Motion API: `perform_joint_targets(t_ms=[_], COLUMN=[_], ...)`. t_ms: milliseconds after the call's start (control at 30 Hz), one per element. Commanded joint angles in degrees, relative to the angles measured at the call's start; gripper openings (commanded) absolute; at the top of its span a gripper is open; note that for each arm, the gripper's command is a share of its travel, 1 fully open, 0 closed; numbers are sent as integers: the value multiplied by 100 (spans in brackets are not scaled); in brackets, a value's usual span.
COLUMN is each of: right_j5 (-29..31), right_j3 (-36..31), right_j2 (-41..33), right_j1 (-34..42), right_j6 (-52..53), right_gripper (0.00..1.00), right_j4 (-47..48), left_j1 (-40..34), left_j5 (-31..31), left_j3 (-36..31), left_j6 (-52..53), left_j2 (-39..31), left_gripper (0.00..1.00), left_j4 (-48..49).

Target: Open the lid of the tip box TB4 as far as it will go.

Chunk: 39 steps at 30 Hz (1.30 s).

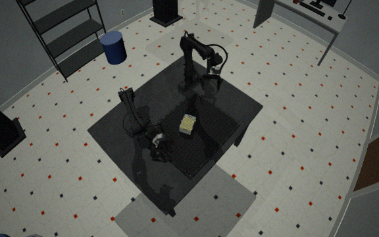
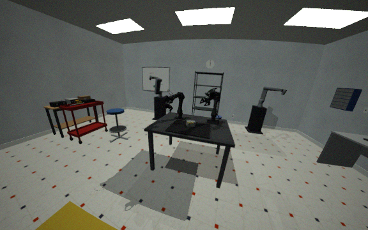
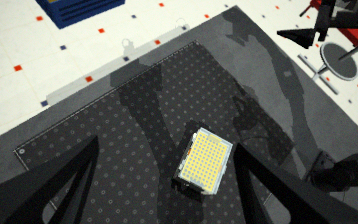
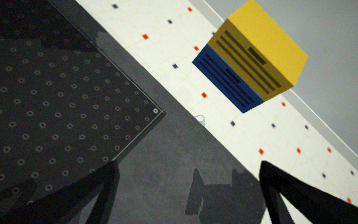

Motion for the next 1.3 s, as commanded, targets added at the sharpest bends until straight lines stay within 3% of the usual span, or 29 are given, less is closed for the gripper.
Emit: perform_joint_targets(t_ms=[0, 533, 667, 833, 1033, 1100, 1267], right_j5=[-65, -65, 189, 863, 1912, 1912, 2554], right_j3=[80, 80, -78, -533, -1557, -1557, -1994], right_j2=[-72, -72, -105, -529, -1469, -1469, -1850], right_j1=[1, 1, 64, 489, 1809, 1809, 3203], right_j6=[26, 26, 125, 635, 1973, 1973, 3129], right_gripper=[100, 100, 100, 100, 100, 100, 100], right_j4=[8, 8, -139, -504, -944, -944, -1146], left_j1=[1, 1, 5, 65, 127, 127, 152], left_j5=[25, 25, 71, 164, 343, 343, 473], left_j3=[56, 56, -64, -400, -1422, -1422, -2236], left_j6=[6, 6, 44, 170, 366, 366, 454], left_j2=[-50, -50, 47, 259, 850, 850, 1412], left_gripper=[100, 100, 100, 100, 100, 100, 100], left_j4=[-17, -17, 342, 1446, 3364, 3364, 5009])
